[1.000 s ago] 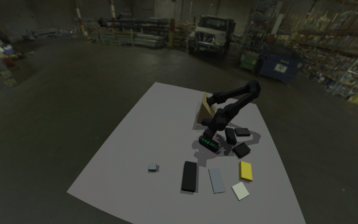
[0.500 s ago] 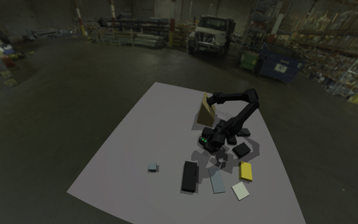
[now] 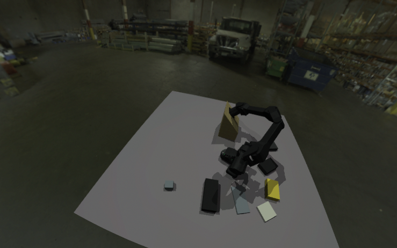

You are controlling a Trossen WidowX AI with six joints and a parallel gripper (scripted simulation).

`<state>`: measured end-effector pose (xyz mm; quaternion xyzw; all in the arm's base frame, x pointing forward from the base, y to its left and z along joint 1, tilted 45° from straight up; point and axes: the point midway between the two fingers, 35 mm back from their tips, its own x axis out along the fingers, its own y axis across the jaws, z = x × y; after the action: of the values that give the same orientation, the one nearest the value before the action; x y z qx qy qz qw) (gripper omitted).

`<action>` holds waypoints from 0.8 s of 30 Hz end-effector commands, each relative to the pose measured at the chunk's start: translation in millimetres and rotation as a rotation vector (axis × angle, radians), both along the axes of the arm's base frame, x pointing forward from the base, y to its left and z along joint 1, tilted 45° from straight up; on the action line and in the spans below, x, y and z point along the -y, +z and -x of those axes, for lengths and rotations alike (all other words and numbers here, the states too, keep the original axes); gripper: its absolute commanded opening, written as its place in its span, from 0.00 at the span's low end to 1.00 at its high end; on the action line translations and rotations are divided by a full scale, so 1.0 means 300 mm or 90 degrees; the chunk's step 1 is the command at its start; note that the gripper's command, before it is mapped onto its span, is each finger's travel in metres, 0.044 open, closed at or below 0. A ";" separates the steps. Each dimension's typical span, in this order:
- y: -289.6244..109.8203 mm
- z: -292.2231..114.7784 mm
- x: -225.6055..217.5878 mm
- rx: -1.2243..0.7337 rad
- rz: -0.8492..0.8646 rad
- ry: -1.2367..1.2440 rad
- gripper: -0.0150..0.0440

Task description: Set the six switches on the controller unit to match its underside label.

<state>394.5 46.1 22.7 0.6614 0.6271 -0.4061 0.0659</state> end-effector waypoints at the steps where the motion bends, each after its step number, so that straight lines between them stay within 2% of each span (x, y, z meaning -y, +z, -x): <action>1: -0.009 -0.010 -0.017 -0.001 -0.007 0.004 0.25; 24: -0.095 -0.031 -0.101 -0.001 -0.007 0.004 0.25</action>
<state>405.3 69.7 1.1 0.6618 0.6294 -0.4013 0.0690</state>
